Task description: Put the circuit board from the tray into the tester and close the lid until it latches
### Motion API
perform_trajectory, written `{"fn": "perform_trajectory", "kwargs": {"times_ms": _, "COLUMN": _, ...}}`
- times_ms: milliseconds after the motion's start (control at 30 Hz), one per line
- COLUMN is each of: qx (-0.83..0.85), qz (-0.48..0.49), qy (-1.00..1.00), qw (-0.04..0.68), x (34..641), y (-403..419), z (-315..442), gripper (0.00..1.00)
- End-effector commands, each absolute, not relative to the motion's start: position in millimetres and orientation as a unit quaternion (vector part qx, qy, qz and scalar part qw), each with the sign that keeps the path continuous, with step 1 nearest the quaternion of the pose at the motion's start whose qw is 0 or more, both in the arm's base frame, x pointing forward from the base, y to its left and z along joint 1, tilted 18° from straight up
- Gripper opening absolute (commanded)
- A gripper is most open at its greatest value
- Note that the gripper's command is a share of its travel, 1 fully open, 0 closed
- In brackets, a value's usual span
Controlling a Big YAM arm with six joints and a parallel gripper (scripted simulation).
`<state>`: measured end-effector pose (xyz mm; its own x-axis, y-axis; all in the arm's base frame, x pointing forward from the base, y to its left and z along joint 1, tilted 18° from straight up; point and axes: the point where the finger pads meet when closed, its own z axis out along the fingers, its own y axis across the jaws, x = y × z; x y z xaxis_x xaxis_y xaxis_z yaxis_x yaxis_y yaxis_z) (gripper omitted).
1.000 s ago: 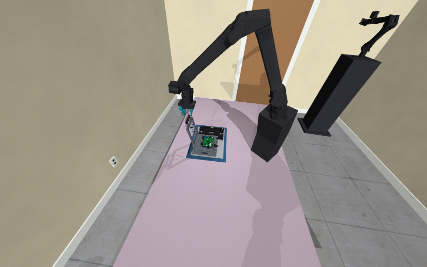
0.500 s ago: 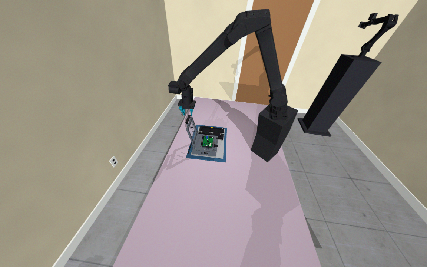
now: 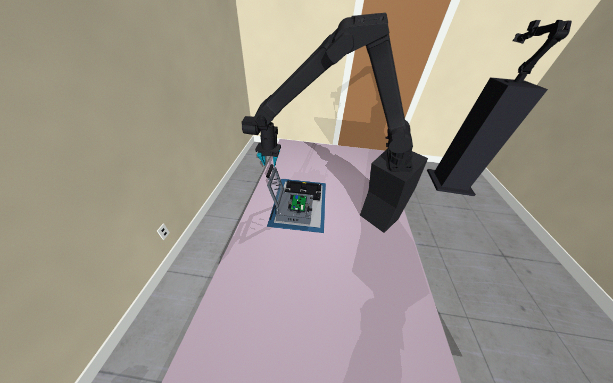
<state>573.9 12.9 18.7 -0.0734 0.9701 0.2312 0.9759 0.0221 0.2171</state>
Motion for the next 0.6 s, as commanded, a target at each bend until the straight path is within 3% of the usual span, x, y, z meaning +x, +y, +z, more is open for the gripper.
{"fn": "perform_trajectory", "kwargs": {"times_ms": 0, "qx": -0.678, "qz": -0.170, "qy": -0.716, "qw": -0.003, "x": 592.9, "y": 19.1, "z": 35.9, "gripper": 0.48}}
{"fn": "perform_trajectory", "kwargs": {"times_ms": 567, "qx": -0.677, "qz": -0.173, "qy": -0.715, "qw": -0.007, "x": 598.1, "y": 21.5, "z": 25.1, "gripper": 0.48}}
